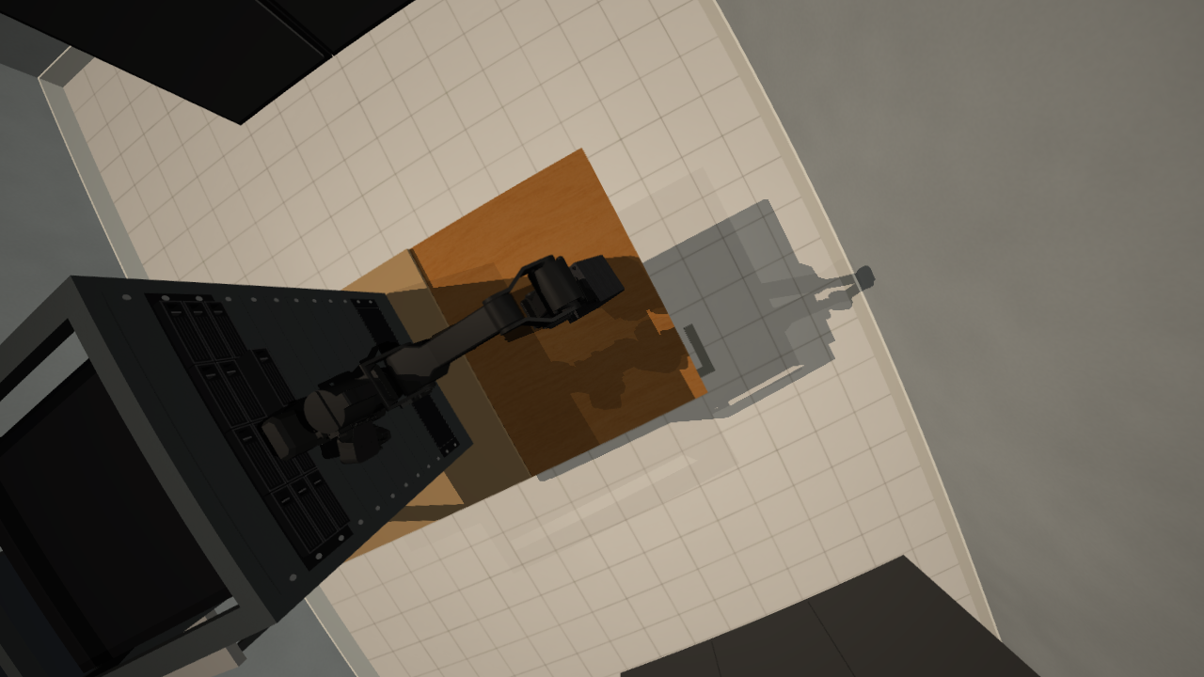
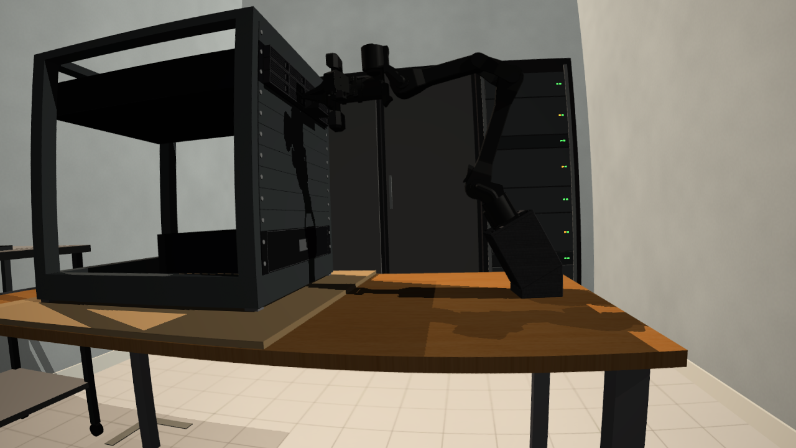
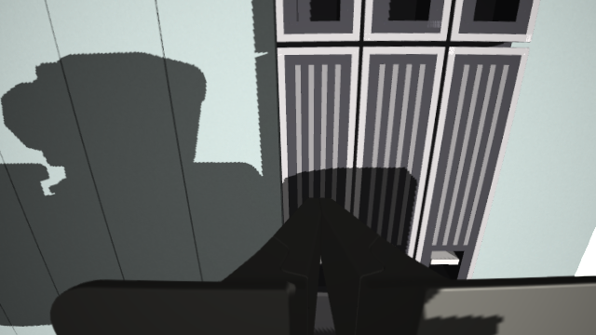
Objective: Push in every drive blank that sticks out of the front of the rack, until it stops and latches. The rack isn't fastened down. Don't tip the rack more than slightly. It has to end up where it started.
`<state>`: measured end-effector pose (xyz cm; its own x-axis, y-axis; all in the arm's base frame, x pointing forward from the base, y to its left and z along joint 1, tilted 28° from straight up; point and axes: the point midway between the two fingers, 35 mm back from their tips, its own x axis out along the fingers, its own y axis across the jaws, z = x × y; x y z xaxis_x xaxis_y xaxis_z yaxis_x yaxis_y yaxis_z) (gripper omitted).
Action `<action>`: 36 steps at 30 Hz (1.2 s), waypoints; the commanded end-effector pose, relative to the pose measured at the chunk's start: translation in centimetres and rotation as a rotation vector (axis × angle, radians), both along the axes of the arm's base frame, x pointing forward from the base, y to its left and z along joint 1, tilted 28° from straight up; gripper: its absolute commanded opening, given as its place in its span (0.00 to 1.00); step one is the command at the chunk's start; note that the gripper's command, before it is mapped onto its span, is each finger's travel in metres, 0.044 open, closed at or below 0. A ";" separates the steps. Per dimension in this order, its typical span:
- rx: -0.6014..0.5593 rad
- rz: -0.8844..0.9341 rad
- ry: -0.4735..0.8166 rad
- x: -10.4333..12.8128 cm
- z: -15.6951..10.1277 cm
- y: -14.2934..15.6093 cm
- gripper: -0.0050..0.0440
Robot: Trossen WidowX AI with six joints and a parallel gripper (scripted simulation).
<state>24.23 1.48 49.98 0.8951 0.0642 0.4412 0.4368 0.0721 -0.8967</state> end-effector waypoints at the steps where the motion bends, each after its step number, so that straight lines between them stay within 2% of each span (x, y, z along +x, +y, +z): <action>1: -0.001 -0.001 -0.030 -0.7 1.1 0.0 0.00; 36: -0.001 -0.001 -0.030 -0.4 1.3 0.0 0.00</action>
<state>24.50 1.50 50.12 0.8952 0.0643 0.4409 0.4365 0.0720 -0.8968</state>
